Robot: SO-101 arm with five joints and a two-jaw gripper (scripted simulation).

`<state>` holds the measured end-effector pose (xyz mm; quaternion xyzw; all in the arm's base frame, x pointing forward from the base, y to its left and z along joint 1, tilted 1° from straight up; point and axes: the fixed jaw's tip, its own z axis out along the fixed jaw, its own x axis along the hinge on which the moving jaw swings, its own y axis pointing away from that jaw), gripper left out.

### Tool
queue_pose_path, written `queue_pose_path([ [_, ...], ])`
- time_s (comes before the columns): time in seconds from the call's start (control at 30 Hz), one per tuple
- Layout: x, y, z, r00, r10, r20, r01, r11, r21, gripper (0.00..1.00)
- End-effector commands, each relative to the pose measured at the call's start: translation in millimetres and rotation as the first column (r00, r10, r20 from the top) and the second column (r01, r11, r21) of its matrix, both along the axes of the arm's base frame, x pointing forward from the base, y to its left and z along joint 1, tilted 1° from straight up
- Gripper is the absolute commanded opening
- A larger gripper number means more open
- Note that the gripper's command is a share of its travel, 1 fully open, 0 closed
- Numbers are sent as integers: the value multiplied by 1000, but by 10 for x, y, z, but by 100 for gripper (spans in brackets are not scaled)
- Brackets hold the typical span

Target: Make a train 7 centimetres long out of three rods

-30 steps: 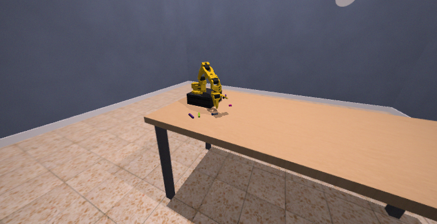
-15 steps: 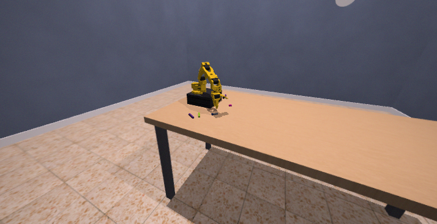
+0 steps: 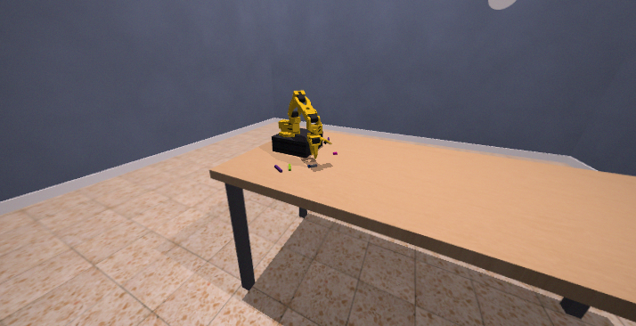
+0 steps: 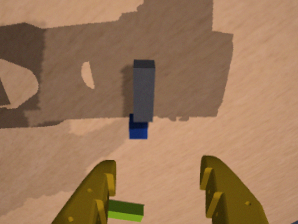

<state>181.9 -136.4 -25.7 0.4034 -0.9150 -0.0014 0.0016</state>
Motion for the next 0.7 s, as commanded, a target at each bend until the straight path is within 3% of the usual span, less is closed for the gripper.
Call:
queue_pose_path([
  [0.0, -7, 15, -47, 1000, -5, -13, 5, 1000, 11, 19],
  [0.23, -4, 12, -107, 1000, -5, -13, 5, 1000, 11, 19],
  [0.67, -6, 9, -361, 1000, -5, -13, 5, 1000, 11, 19],
])
